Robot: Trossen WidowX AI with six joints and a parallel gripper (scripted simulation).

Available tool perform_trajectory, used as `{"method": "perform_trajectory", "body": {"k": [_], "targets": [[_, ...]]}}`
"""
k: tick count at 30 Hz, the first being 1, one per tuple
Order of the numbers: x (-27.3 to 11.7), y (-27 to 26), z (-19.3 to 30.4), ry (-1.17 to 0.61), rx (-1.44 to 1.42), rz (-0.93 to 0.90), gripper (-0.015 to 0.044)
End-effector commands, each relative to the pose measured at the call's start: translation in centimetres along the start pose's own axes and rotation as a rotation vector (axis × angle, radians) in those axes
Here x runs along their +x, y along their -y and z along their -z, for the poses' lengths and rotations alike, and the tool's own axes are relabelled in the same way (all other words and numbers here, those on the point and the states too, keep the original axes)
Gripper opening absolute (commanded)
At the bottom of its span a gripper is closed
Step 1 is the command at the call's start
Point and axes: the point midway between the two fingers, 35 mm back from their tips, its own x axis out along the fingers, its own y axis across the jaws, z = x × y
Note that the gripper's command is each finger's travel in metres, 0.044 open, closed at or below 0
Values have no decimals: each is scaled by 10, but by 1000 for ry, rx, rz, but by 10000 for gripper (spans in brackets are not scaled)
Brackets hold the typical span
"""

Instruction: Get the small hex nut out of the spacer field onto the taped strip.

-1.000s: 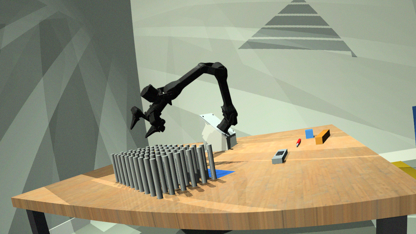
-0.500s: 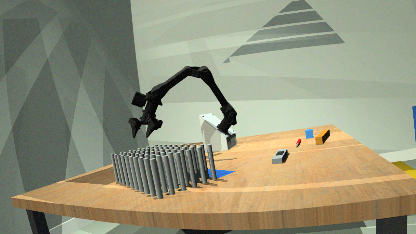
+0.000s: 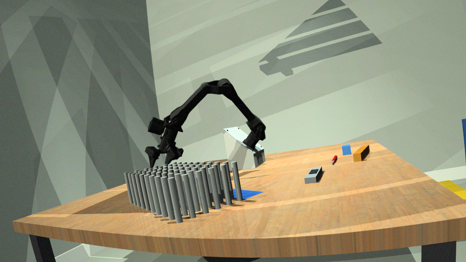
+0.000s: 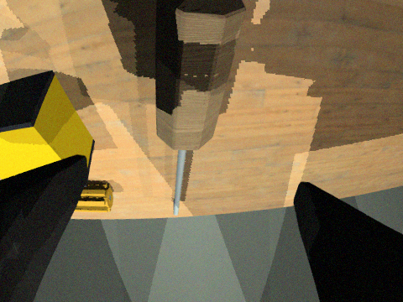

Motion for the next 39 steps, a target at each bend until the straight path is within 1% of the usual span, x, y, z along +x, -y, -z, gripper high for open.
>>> {"method": "perform_trajectory", "body": {"k": [1,4,10,14,20,29,39], "targets": [[-4,4,3,-7,6,14,440],[-2,4,2,-7,-15,-15,440],[-4,7,2,-6,-145,-210,440],[-4,7,2,-6,-150,-216,440],[-4,7,2,-6,-150,-216,282],[-3,7,1,-6,-150,-216,280],[11,6,-8,-5,-150,-215,280]]}}
